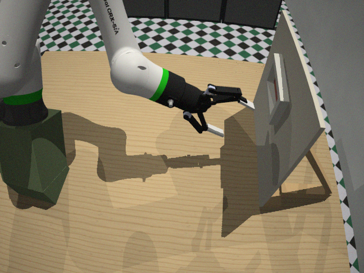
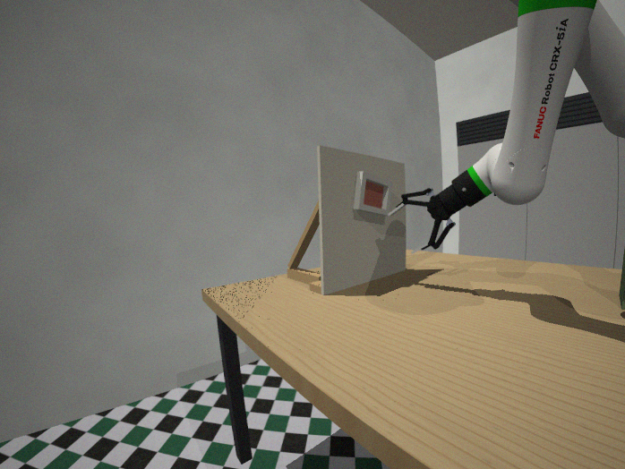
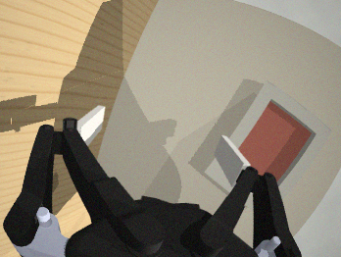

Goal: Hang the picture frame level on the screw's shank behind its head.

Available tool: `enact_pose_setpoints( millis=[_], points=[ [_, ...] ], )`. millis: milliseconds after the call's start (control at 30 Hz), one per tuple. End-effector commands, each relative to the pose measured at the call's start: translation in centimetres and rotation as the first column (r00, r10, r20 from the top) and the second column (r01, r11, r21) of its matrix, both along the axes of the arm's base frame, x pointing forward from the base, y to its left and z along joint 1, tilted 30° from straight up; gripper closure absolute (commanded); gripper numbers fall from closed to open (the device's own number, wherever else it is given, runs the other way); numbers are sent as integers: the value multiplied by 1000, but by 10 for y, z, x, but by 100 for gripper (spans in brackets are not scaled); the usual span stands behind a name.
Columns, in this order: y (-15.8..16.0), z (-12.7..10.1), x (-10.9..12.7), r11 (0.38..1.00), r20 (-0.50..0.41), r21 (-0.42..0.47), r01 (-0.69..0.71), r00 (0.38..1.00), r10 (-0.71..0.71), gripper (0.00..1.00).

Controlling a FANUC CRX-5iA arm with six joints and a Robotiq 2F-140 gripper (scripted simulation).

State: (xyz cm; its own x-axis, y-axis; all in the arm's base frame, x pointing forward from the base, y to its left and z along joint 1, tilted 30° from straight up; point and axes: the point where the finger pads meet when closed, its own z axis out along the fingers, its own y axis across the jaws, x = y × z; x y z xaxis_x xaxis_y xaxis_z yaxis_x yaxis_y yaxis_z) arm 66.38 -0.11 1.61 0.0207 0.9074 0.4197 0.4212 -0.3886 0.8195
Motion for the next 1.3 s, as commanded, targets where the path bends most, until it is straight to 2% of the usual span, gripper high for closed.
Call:
enact_pose_setpoints(
  millis=[0,100,200,633,767,900,967,1267],
  points=[
    [-4,29,8,997,92,37,73,993,-76,0],
    [-12,50,11,991,150,70,117,981,-127,0],
    [-16,59,11,987,175,86,138,973,-151,0],
    [-17,63,11,985,185,92,145,970,-160,0],
    [-32,92,8,968,259,141,207,936,-238,0],
    [-57,134,-6,928,360,220,300,859,-364,0],
    [-66,147,-13,912,389,245,329,828,-404,0],
    [-69,152,-16,905,399,255,340,816,-419,0]
  ],
)
